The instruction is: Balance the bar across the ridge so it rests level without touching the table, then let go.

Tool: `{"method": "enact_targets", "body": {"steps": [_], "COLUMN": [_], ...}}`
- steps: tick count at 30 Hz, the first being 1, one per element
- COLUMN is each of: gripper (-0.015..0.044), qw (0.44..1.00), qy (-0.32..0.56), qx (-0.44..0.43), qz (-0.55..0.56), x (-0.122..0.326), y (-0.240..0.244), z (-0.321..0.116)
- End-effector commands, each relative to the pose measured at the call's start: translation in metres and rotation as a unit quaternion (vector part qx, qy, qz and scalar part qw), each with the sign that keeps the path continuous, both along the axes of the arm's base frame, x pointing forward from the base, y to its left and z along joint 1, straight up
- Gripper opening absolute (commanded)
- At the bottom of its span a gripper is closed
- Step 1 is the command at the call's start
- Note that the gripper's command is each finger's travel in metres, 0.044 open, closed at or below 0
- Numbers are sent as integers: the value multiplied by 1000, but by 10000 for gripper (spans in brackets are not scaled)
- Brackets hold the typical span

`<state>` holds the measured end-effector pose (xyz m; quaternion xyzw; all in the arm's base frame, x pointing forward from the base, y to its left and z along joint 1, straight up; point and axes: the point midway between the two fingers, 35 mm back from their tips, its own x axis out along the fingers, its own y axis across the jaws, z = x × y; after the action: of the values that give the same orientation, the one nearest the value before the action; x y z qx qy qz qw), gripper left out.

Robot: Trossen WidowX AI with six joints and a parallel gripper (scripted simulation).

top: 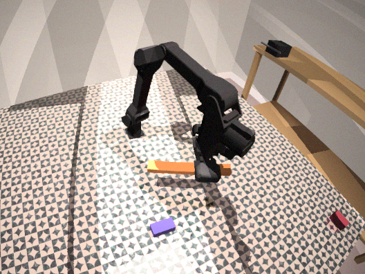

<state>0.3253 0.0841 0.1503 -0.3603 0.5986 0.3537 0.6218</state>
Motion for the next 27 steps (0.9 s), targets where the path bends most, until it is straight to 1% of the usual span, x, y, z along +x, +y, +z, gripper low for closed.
{"method": "enact_targets", "body": {"steps": [1, 18, 27], "gripper": [0, 0, 0], "qw": [1000, 998, 998], "qy": [2, 3, 3], "qx": [1, 5, 5], "qz": [-12, -61, -62], "x": [1, 0, 1], "y": [16, 79, 83], "z": [-1, -3, -12]}}
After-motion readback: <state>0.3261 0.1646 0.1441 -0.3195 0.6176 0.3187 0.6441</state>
